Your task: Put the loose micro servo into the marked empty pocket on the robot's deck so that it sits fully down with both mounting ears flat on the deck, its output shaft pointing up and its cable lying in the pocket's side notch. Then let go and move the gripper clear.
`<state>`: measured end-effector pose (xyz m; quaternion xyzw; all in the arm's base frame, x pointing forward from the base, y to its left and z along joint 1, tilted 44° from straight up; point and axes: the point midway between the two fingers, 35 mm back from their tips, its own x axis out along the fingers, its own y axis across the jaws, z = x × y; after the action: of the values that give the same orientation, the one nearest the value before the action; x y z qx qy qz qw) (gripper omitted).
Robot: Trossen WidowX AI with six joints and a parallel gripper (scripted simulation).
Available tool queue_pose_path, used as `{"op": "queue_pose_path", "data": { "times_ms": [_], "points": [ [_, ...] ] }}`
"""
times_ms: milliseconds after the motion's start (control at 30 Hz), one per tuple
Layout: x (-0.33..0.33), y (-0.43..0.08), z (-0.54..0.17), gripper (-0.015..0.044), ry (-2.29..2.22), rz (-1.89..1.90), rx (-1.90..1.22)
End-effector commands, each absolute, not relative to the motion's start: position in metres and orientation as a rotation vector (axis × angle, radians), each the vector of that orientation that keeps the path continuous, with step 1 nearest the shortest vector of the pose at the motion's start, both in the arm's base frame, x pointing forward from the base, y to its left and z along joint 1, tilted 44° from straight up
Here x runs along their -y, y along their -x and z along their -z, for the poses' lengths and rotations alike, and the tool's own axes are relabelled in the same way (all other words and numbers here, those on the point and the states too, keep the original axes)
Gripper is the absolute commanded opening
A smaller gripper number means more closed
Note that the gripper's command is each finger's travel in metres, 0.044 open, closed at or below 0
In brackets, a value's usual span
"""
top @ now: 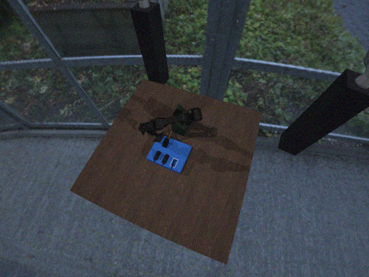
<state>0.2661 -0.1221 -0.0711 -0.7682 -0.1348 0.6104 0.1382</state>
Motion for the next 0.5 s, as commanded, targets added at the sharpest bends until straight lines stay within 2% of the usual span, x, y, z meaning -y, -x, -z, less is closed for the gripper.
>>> {"op": "queue_pose_path", "data": {
  "times_ms": [0, 300, 467],
  "points": [
    [0.099, -0.249, 0.06, 0.044, 2.127, -1.797, 0.537],
    [0.048, -0.21, 0.025, 0.044, 1.856, -1.823, 0.835],
    [0.041, -0.204, 0.018, 0.044, 1.812, -1.82, 0.876]
  ]
}}
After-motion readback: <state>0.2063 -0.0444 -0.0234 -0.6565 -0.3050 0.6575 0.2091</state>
